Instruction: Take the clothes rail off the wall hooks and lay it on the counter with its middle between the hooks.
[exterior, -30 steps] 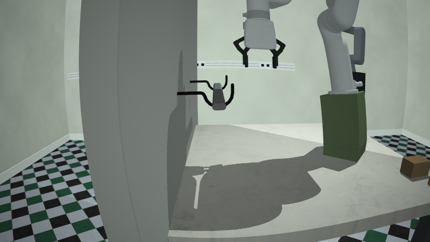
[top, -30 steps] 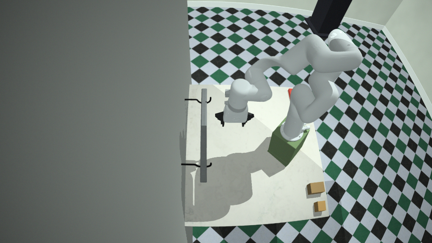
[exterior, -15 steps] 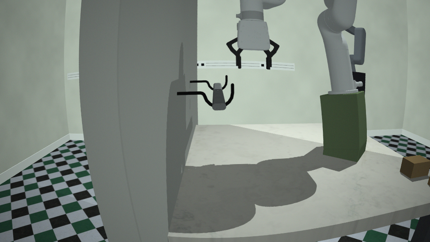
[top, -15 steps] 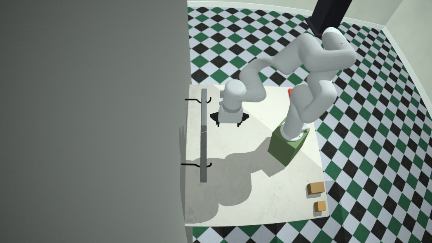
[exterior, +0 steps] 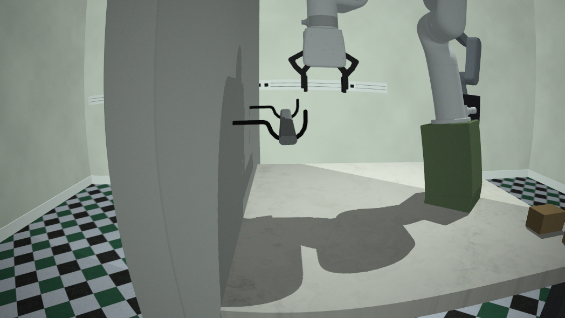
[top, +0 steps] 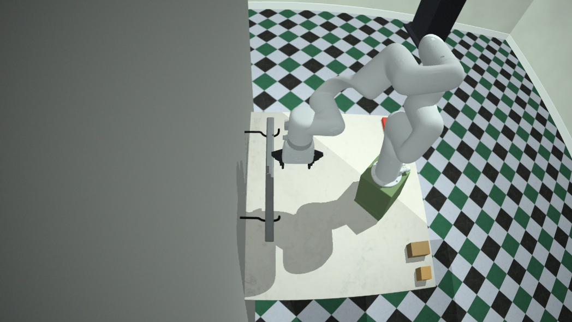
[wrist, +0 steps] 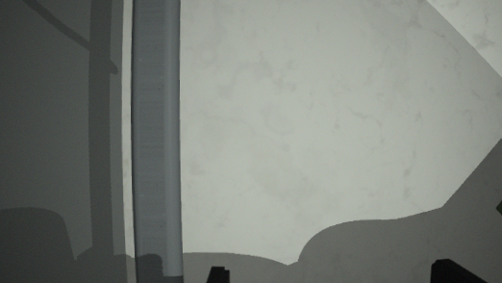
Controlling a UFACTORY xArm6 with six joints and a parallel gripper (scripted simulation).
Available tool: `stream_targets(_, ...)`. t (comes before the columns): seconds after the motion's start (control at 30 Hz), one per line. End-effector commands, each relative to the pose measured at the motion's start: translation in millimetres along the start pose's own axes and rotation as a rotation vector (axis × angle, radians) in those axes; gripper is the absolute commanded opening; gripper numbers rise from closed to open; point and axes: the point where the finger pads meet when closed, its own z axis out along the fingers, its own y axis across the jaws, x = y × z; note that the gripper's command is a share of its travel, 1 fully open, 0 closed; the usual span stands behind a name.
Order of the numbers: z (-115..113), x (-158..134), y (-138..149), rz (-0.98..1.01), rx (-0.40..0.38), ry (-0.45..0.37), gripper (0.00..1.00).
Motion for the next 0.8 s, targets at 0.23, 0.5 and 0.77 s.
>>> stream_targets(0.23, 2.8, 0.0, -20.6, 0.000, 0.003, 0.000, 1.00)
stream_targets(0.5, 4.8, 0.0, -30.4, 0.000, 0.003, 0.000, 1.00)
stream_targets(0.77, 7.4, 0.0, -43.5, 0.000, 0.004, 0.000, 1.00)
